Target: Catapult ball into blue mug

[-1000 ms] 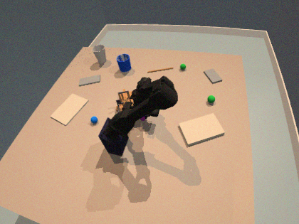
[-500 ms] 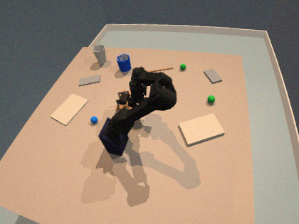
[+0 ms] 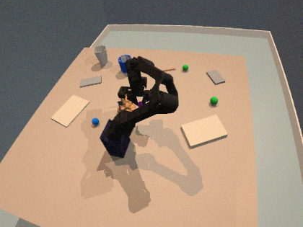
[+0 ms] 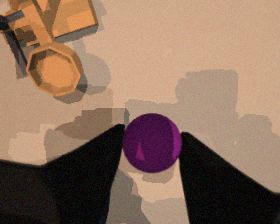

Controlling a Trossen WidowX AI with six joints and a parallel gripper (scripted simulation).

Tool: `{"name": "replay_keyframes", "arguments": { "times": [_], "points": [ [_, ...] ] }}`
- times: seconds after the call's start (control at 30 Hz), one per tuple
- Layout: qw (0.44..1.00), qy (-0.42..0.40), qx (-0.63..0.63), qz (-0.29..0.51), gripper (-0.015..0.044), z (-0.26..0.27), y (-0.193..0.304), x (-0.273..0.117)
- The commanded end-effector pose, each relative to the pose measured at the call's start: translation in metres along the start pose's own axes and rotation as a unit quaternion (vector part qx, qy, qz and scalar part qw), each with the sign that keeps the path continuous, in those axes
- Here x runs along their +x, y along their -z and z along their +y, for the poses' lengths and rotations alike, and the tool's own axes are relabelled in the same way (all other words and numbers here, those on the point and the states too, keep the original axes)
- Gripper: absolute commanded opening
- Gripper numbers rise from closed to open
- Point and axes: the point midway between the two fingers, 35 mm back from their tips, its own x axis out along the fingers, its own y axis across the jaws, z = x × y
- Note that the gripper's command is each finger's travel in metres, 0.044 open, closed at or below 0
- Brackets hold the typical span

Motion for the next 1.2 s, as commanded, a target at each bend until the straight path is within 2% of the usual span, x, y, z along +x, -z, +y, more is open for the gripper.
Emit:
{"name": "replay_keyframes", "arguments": {
  "times": [0.0, 1.17],
  "points": [
    [1.000, 0.000, 0.002, 0.000, 0.0000, -0.001, 0.000, -0.007],
    [0.977, 0.024, -0.155, 0.144, 0.0000, 0.079, -0.018, 0.024]
  ]
}}
